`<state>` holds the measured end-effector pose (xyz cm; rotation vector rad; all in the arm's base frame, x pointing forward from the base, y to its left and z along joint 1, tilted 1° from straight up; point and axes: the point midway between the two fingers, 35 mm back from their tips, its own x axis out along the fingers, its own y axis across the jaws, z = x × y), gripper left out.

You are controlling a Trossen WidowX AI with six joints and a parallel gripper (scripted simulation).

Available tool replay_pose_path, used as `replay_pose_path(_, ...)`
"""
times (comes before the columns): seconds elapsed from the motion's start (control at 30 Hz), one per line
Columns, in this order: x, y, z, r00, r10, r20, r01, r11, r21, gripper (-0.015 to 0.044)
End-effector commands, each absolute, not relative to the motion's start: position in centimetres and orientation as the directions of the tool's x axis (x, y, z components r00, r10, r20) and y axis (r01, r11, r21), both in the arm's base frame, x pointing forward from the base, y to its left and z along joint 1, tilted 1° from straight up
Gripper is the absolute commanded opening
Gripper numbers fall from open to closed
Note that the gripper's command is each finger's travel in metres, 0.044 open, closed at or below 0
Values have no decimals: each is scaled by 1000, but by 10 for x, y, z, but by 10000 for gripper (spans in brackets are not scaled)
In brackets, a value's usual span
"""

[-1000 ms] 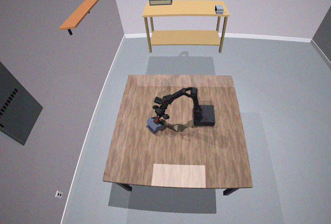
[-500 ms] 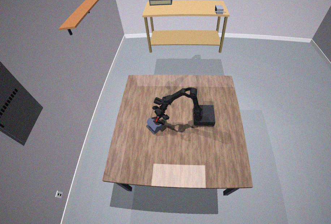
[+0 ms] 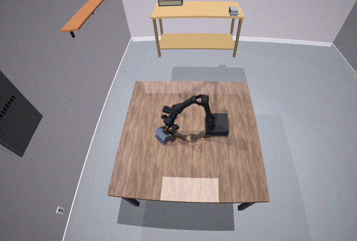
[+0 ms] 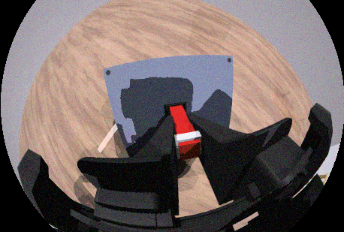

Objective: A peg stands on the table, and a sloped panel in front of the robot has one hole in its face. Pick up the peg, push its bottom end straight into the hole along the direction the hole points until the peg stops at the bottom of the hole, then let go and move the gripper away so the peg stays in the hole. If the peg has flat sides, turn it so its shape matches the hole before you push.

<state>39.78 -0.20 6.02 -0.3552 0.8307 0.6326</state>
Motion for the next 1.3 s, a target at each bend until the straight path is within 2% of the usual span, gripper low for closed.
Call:
replay_pose_path(0.0, 399, -1, 57, 506, 380, -774, -644, 764, -46, 0)
replay_pose_path(0.63, 399, -1, 57, 509, 380, -772, -647, 761, -52, 0)
replay_pose_path(1.17, 398, -2, 60, 508, 380, -773, -646, 761, -51, 420)
replay_pose_path(1.2, 397, -3, 61, 508, 379, -773, -646, 761, -51, 440)
replay_pose_path(1.27, 396, -5, 64, 507, 379, -774, -646, 762, -51, 440)
